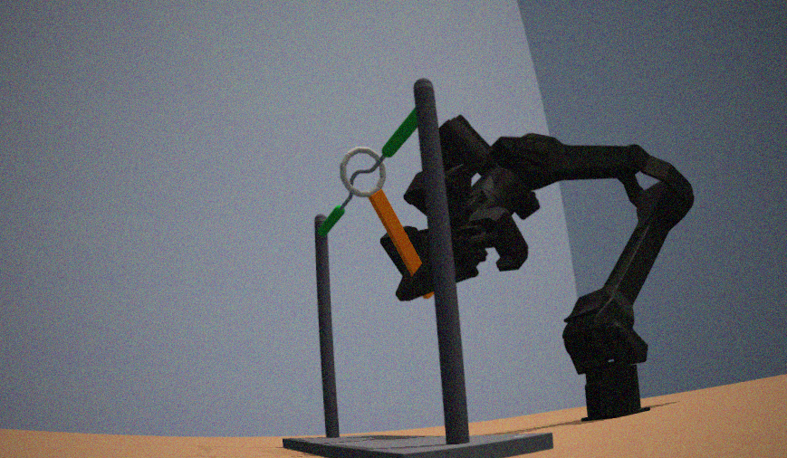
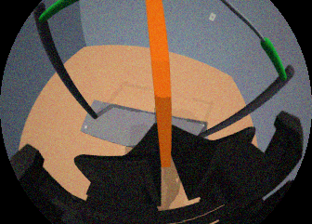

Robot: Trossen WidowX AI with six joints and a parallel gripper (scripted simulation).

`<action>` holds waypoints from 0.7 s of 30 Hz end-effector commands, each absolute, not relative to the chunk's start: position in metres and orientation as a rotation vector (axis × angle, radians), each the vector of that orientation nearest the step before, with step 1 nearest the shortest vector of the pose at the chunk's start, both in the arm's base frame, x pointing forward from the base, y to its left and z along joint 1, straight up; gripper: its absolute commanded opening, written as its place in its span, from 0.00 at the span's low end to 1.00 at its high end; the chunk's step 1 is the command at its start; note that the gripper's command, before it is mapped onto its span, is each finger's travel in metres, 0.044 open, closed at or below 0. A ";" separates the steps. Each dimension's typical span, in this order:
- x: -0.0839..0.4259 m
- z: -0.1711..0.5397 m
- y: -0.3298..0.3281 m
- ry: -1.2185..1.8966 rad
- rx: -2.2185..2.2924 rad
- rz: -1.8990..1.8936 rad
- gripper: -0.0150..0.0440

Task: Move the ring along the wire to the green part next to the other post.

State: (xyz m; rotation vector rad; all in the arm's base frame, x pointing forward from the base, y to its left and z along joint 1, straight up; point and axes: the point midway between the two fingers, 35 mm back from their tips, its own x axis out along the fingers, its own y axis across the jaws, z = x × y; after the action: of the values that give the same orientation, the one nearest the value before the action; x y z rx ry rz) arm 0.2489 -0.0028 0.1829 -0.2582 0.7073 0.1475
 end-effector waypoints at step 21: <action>0.253 0.170 0.047 0.582 -0.020 0.104 0.00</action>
State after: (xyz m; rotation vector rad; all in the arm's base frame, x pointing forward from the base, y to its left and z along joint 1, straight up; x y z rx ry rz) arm 0.2538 0.0417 0.1719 -0.0490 0.5866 0.1151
